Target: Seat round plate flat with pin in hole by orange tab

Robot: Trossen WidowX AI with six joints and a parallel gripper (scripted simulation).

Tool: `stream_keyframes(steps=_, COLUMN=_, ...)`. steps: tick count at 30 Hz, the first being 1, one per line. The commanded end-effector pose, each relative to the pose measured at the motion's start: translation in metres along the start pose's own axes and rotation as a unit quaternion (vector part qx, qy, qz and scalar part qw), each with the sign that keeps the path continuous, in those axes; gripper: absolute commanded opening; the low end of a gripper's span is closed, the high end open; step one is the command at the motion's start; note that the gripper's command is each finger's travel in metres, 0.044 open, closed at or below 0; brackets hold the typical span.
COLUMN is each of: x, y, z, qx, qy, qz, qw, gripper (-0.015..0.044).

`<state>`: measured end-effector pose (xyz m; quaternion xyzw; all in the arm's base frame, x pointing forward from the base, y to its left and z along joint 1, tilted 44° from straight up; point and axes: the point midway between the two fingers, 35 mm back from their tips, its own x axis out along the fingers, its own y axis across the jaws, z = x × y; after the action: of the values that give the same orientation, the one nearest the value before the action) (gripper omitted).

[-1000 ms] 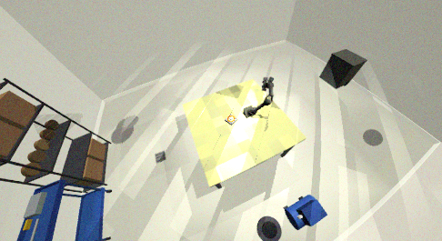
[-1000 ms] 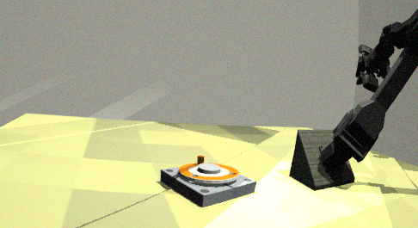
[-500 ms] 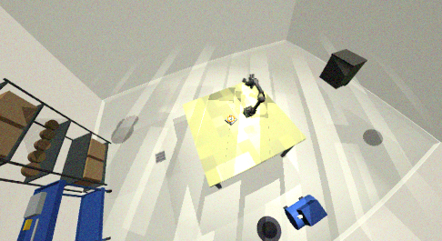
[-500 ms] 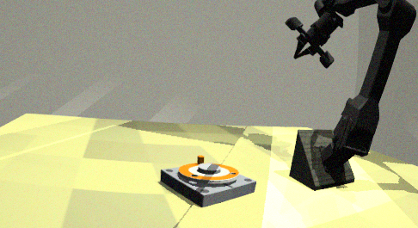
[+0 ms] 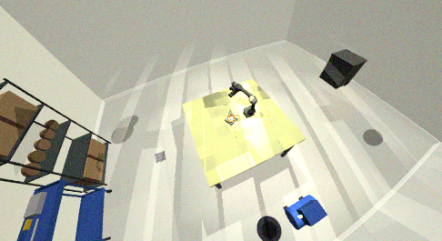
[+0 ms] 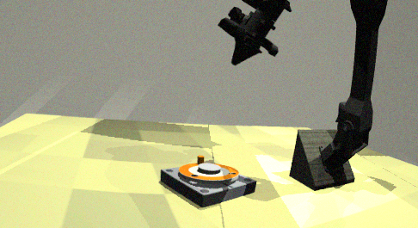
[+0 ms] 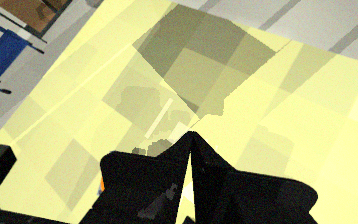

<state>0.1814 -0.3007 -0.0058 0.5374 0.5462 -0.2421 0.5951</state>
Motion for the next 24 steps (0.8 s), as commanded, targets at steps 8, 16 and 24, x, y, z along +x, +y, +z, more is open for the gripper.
stream_keyframes(steps=8, x=0.061, y=0.117, z=-0.074, qx=-0.335, qy=0.152, qz=0.049, qw=0.928, gripper=0.0)
stream_keyframes(steps=16, x=0.095, y=0.18, z=-0.151, qx=-0.527, qy=0.251, qz=0.1, qw=0.806, gripper=0.0)
stream_keyframes(steps=24, x=0.102, y=0.181, z=-0.156, qx=-0.531, qy=0.253, qz=0.102, qw=0.803, gripper=0.0)
